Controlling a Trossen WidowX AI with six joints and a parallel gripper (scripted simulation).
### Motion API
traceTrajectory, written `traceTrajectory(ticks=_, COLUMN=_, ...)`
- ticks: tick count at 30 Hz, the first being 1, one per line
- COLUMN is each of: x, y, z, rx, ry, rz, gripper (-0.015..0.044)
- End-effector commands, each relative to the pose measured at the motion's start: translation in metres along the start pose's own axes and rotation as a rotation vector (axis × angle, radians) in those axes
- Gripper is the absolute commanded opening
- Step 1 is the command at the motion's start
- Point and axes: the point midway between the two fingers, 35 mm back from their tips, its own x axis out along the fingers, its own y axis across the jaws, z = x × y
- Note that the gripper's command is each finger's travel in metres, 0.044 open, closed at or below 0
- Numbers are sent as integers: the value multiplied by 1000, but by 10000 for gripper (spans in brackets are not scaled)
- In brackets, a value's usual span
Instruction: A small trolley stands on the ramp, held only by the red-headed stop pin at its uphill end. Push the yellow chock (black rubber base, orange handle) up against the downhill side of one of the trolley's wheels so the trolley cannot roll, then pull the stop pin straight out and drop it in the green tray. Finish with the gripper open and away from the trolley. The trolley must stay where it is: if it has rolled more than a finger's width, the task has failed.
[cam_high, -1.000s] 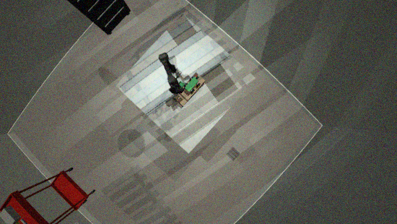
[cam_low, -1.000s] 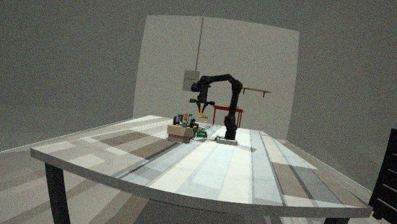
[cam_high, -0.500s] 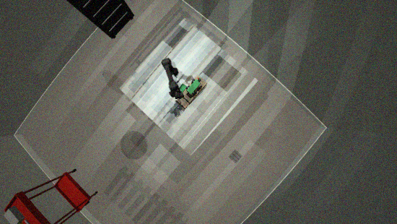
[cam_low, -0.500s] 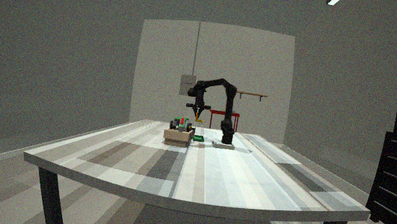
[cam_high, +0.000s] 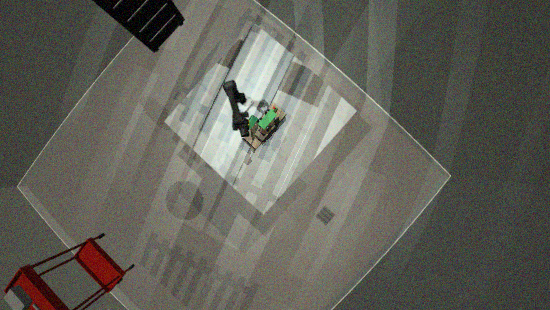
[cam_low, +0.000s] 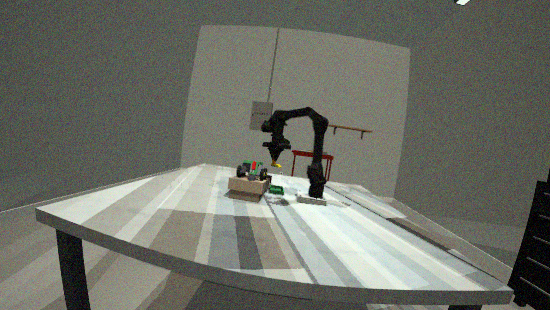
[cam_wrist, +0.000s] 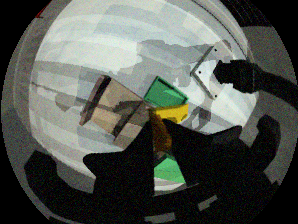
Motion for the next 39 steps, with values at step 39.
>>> traceTrajectory(ticks=39, x=8, y=22, z=-18, rx=761, ry=34, rz=-58, gripper=0)
